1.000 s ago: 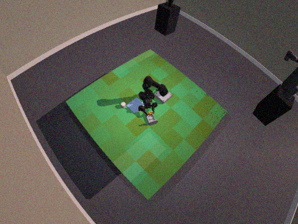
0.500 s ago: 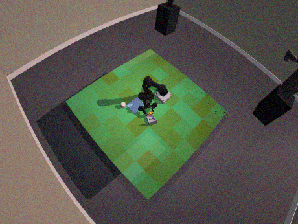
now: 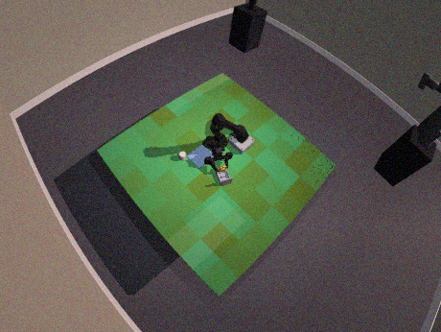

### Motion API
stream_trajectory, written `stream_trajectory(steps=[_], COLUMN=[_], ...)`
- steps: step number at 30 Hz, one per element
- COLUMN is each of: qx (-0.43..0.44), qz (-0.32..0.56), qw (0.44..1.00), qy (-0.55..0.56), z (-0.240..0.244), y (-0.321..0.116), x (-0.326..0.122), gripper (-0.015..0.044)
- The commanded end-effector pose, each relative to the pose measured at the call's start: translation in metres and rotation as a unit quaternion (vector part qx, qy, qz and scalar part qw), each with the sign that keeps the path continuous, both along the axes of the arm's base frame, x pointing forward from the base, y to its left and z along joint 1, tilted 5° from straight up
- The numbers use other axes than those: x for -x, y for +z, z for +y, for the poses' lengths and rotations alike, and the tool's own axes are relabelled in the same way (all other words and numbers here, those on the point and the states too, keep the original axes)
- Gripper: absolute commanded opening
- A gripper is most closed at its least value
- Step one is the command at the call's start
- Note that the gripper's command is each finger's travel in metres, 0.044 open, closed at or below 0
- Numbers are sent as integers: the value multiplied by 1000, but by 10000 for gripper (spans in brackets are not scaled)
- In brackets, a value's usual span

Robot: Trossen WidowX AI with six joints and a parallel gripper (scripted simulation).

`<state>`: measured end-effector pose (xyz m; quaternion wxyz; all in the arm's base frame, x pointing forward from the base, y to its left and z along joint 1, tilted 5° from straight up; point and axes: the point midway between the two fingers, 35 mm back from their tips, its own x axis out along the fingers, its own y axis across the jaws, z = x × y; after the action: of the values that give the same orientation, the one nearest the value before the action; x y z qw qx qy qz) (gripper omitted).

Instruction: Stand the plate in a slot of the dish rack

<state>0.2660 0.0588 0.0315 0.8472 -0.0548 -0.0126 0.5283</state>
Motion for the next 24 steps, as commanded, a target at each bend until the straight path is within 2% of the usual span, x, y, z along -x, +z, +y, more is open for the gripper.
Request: stream_trajectory(steps=[1,9,19,24], qx=[0,-1,-17,-19], qz=[0,-1,-15,-16], qw=[1000,1000,1000,1000], qy=[0,-1,-3,-3], z=[0,-1,-4,-4], y=[0,6,100,113], x=[0,-1,0,0], gripper=[400,400,400,400])
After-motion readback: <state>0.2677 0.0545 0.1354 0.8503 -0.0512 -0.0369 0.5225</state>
